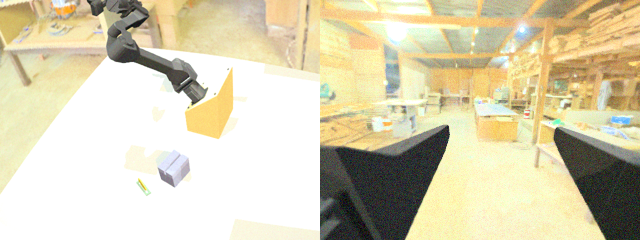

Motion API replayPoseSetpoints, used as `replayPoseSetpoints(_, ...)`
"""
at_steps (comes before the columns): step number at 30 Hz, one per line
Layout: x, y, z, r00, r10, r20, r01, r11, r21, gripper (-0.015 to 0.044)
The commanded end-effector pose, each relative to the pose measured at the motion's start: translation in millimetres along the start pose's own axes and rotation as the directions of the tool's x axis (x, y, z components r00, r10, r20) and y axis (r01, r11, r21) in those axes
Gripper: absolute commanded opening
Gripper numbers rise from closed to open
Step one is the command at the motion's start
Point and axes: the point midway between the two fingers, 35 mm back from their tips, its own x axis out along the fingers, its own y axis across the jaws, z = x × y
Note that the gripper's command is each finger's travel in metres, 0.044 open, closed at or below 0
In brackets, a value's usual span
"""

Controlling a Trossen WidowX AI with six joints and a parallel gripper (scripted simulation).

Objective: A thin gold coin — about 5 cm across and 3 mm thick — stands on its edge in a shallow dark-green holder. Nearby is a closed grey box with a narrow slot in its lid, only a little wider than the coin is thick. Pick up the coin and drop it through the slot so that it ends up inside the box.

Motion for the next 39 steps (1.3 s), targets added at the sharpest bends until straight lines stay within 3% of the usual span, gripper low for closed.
replayPoseSetpoints(1,1,-1,-1,1.000,-0.001,0.000,0.001,1.000,0.004,0.0374)
replayPoseSetpoints(9,30,-13,-56,0.997,-0.046,-0.063,0.057,0.981,0.183,0.0164)
replayPoseSetpoints(17,55,8,-146,0.966,-0.037,-0.256,0.113,0.951,0.287,0.0161)
replayPoseSetpoints(24,60,62,-235,0.882,0.025,-0.470,0.147,0.934,0.326,0.0161)
replayPoseSetpoints(30,43,134,-302,0.746,0.129,-0.653,0.111,0.943,0.313,0.0161)
replayPoseSetpoints(39,-5,245,-351,0.540,0.322,-0.777,-0.085,0.940,0.330,0.0161)
